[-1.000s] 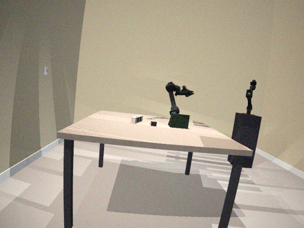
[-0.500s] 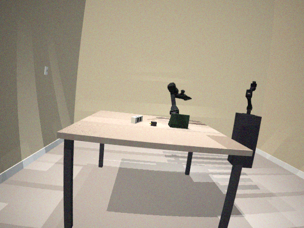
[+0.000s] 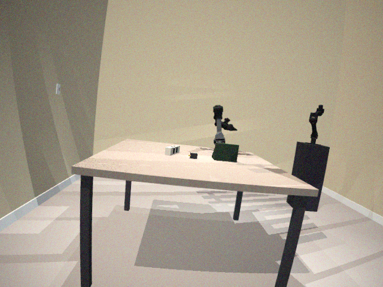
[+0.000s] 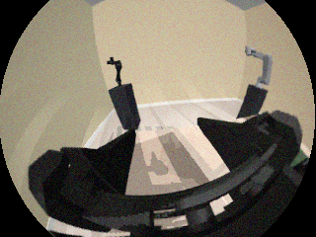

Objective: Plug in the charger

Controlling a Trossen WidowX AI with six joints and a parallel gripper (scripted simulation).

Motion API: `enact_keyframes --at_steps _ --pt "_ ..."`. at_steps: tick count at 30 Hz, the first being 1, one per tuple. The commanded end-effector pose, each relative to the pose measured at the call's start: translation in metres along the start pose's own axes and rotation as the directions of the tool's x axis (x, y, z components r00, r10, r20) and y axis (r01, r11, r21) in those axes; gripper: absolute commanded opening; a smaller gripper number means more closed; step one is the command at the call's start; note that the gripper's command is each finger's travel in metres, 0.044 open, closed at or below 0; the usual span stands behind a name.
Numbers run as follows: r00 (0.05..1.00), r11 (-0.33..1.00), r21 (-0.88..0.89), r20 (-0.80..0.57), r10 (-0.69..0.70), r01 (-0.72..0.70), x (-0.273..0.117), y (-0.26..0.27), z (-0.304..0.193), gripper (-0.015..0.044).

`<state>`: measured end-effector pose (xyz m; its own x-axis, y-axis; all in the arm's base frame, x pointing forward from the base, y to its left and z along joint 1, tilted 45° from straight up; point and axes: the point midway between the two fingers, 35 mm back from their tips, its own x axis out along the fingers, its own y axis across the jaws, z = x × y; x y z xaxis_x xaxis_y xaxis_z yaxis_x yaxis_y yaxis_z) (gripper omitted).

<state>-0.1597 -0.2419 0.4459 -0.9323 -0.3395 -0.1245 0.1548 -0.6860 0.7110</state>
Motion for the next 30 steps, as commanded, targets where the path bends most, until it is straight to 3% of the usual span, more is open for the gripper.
enact_keyframes --at_steps 1,30 --pt "0.997 0.998 -0.058 -0.069 0.036 -0.040 -0.007 0.007 -0.024 0.0440" --pt "0.874 0.893 -0.274 -0.435 0.215 -0.357 -0.089 0.037 -0.143 0.0440"
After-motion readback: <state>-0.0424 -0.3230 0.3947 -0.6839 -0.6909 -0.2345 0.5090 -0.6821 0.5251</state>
